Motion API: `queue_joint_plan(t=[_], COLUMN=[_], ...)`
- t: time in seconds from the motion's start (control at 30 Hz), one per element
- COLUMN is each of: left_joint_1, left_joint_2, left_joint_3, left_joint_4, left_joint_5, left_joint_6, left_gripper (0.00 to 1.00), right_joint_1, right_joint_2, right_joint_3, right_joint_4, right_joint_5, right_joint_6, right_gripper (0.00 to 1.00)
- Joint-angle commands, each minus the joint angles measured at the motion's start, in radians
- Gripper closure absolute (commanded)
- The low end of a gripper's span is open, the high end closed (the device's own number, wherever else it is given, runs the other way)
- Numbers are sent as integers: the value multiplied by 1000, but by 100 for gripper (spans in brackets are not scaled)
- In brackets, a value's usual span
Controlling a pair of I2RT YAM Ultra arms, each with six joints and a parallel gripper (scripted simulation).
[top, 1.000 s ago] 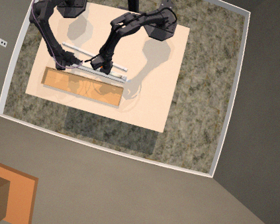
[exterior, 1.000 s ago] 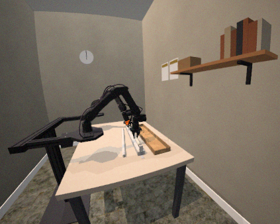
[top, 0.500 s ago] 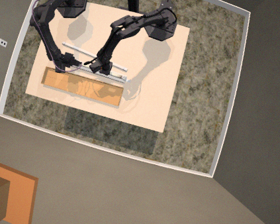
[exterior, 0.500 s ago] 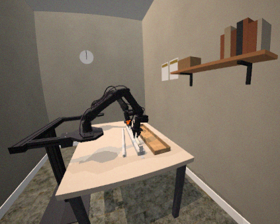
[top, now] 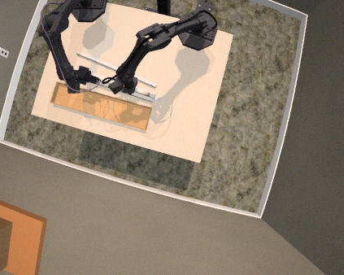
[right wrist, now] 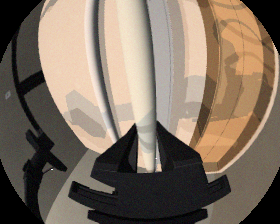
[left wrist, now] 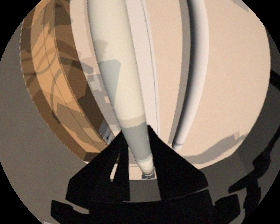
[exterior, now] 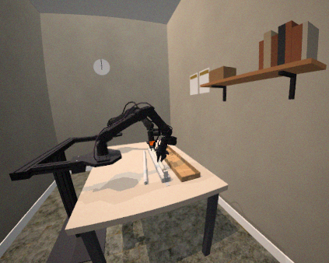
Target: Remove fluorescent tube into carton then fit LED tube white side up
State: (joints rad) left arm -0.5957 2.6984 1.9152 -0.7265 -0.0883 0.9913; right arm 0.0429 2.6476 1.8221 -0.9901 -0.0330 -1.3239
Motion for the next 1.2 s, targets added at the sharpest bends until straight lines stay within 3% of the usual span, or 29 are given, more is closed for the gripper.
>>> queue_joint_plan(t=[0.0, 0.43, 0.8, 1.13, 1.17], left_joint_1=[23, 33, 45, 48, 49], left_joint_2=[20, 63, 124, 122, 121], left_joint_3=[71, 161, 287, 311, 316], left_joint_4=[-71, -113, -246, -238, -238], left_joint_5=[39, 34, 80, 61, 61], left_joint_6=[9, 0, 16, 16, 13], left_gripper=[89, 89, 89, 89, 51], right_joint_1=[-16, -13, -22, -25, -25], right_joint_2=[20, 56, 136, 115, 111], right_joint_3=[74, 161, 289, 311, 317], right_joint_4=[-64, -95, -228, -222, -221], right_joint_5=[-27, -30, -44, -45, -45], right_joint_6=[-12, -2, -21, -20, -18], right_gripper=[89, 89, 89, 89, 89])
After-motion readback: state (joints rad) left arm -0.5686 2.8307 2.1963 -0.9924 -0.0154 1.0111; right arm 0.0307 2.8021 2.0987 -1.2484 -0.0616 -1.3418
